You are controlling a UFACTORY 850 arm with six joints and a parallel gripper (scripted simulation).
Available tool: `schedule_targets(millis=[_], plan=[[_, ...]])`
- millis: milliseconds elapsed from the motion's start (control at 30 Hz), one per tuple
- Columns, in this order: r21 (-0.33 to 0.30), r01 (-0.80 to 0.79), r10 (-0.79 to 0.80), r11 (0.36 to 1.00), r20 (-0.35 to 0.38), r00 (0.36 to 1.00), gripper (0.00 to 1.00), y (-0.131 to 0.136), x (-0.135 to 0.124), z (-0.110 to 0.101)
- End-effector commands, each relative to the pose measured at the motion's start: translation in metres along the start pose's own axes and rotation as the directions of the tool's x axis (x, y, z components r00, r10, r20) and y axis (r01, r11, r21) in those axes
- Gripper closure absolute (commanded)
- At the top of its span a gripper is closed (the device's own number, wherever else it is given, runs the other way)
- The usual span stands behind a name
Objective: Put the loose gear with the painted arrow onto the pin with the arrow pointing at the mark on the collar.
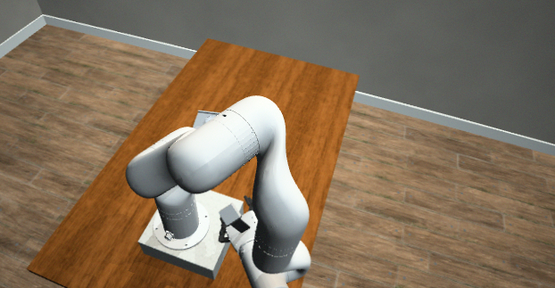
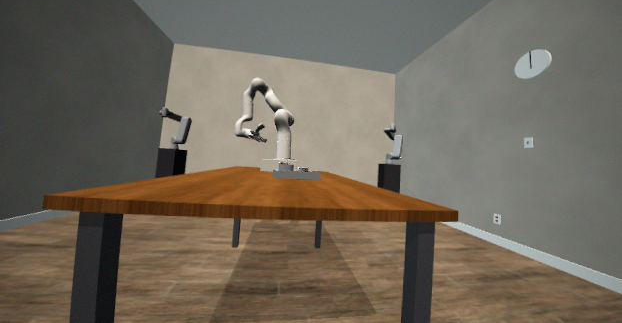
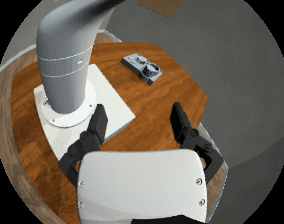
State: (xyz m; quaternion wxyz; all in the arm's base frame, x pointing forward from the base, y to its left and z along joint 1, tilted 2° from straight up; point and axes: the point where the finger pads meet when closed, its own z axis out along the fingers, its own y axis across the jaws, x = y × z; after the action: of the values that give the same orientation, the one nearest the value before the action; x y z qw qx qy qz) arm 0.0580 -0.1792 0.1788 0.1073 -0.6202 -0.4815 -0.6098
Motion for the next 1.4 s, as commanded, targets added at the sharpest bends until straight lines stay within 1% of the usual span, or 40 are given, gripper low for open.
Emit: schedule_targets(millis=[0, 667, 800, 933, 1033, 1100, 1167, 1233, 1267, 1300, 1333, 1367], plan=[[0.0, 0.001, -0.001, 1.0, 0.001, 1.0, 0.0, 0.0, 0.0, 0.0], [0.005, 0.007, -0.007, 1.0, 0.001, 1.0, 0.0, 0.0, 0.0, 0.0], [0.036, 0.051, -0.051, 0.998, 0.0, 0.999, 0.0, 0.002, -0.004, 0.0], [0.108, 0.156, -0.156, 0.982, -0.011, 0.988, 0.0, 0.006, -0.011, -0.001], [0.19, 0.282, -0.28, 0.94, -0.041, 0.959, 0.0, 0.012, -0.02, 0.0], [0.19, 0.282, -0.28, 0.94, -0.041, 0.959, 0.0, 0.012, -0.02, 0.0], [0.253, 0.388, -0.38, 0.886, -0.082, 0.921, 0.0, 0.019, -0.028, 0.0], [0.307, 0.492, -0.474, 0.814, -0.136, 0.87, 0.0, 0.027, -0.037, 0.001], [0.315, 0.508, -0.488, 0.802, -0.145, 0.861, 0.0, 0.027, -0.037, 0.001], [0.336, 0.556, -0.529, 0.76, -0.177, 0.83, 0.0, 0.033, -0.042, 0.002], [0.343, 0.571, -0.542, 0.746, -0.186, 0.82, 0.0, 0.033, -0.042, 0.002], [0.363, 0.624, -0.584, 0.692, -0.226, 0.78, 0.0, 0.039, -0.047, 0.003]])
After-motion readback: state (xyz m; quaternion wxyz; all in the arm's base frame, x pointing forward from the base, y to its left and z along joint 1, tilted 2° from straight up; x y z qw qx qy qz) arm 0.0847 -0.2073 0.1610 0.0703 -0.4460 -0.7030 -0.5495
